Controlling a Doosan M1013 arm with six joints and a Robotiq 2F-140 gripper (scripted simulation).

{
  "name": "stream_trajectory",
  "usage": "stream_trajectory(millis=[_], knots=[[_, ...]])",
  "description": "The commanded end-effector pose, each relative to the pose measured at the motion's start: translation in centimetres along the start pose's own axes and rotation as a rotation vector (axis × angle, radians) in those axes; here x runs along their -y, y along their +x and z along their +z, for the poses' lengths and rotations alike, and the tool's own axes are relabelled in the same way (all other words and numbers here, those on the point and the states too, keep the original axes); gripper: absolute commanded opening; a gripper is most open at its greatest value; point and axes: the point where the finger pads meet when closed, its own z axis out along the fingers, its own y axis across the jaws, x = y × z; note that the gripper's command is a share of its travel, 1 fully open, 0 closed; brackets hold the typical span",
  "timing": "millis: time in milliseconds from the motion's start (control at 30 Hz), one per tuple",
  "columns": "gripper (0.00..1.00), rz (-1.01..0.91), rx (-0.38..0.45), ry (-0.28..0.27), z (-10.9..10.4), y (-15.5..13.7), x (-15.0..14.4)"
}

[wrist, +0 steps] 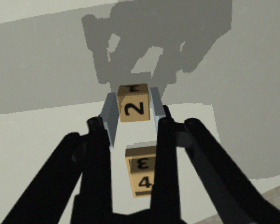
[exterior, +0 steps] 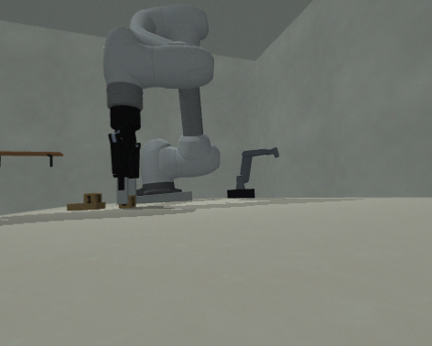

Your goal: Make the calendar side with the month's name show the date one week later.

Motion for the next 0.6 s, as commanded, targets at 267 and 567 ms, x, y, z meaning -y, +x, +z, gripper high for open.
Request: stream_trajectory(millis=[267,567], knots=[[0.36,0.000,0.000,0.000,-0.01,0.00,0.00],[0.36,0.000,0.000,0.000,-0.30,0.00,0.00]])
